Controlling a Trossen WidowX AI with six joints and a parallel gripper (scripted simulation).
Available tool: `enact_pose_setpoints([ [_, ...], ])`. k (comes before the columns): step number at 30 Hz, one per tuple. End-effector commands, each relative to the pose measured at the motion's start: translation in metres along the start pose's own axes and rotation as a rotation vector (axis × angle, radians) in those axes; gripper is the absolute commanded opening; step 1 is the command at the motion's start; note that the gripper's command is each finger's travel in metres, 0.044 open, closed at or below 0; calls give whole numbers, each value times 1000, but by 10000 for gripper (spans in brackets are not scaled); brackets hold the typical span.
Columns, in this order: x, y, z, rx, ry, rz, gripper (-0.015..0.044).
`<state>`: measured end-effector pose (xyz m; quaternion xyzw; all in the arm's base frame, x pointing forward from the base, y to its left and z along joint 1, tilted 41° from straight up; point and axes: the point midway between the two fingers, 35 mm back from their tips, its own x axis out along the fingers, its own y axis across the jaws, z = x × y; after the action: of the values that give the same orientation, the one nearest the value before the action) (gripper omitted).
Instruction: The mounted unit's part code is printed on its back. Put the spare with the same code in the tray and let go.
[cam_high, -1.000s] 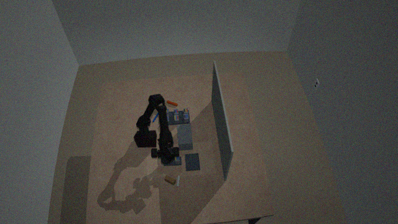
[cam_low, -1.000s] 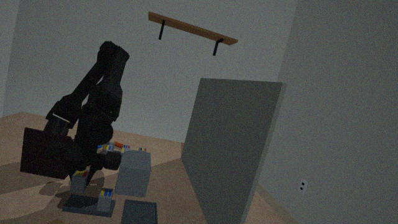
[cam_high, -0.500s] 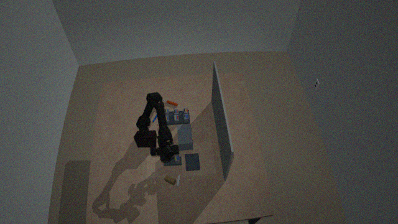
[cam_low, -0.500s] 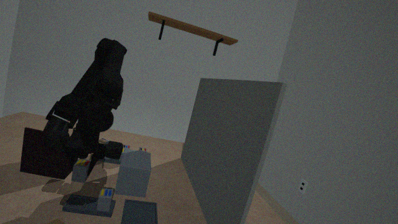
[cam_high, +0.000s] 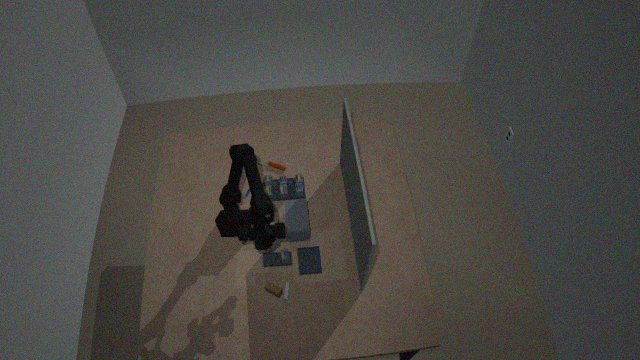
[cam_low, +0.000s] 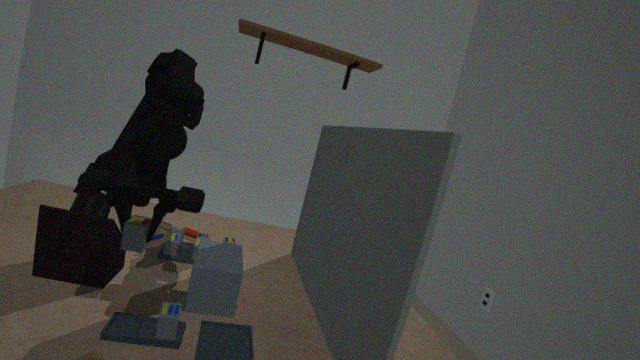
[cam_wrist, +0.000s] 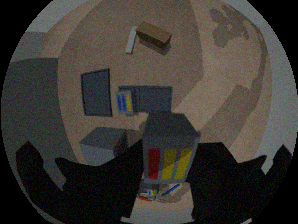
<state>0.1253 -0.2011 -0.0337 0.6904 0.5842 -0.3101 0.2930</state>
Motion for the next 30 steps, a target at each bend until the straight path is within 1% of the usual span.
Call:
enact_pose_setpoints([
  [1, -6, 2, 0, -10, -7, -3, 0],
  [18, -16, 75, 20, -34, -20, -4, 0],
  [30, -14, 126, 25, -41, -17, -2, 0],
])
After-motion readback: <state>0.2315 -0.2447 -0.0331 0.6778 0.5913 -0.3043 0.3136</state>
